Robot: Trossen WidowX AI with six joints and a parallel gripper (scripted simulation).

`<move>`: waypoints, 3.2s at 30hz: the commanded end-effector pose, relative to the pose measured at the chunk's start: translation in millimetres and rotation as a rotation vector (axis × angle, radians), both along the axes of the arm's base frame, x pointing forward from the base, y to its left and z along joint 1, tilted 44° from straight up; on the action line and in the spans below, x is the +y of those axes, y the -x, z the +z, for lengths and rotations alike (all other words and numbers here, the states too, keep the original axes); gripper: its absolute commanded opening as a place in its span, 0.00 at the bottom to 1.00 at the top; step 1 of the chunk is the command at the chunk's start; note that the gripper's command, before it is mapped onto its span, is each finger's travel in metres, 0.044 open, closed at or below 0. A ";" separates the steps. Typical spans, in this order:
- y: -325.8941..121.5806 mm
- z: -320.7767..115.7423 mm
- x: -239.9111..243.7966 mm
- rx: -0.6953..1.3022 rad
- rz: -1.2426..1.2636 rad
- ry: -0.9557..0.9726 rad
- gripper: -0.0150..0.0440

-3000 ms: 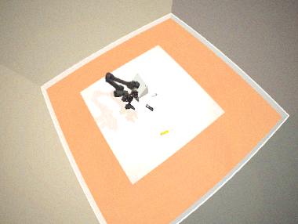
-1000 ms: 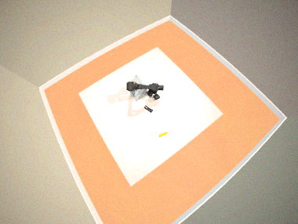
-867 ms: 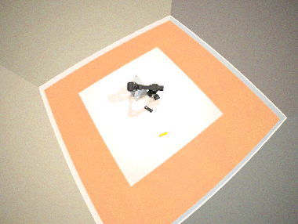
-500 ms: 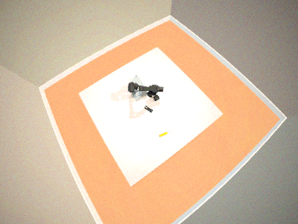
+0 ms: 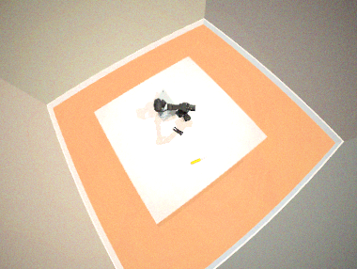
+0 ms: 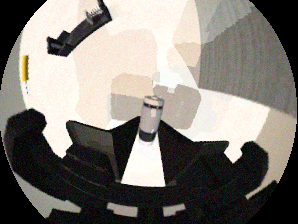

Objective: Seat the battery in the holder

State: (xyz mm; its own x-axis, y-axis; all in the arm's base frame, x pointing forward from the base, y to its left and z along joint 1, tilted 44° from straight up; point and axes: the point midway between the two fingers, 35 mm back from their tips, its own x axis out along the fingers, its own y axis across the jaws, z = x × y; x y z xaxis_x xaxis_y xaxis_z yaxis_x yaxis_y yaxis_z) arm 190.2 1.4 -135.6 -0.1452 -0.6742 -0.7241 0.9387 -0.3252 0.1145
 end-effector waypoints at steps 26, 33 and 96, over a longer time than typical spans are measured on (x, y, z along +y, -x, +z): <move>-37.9 48.9 28.3 0.151 0.184 -0.111 0.39; -51.0 63.2 16.6 0.336 0.404 -0.143 0.39; -92.2 129.3 -93.2 1.270 1.690 -0.193 0.39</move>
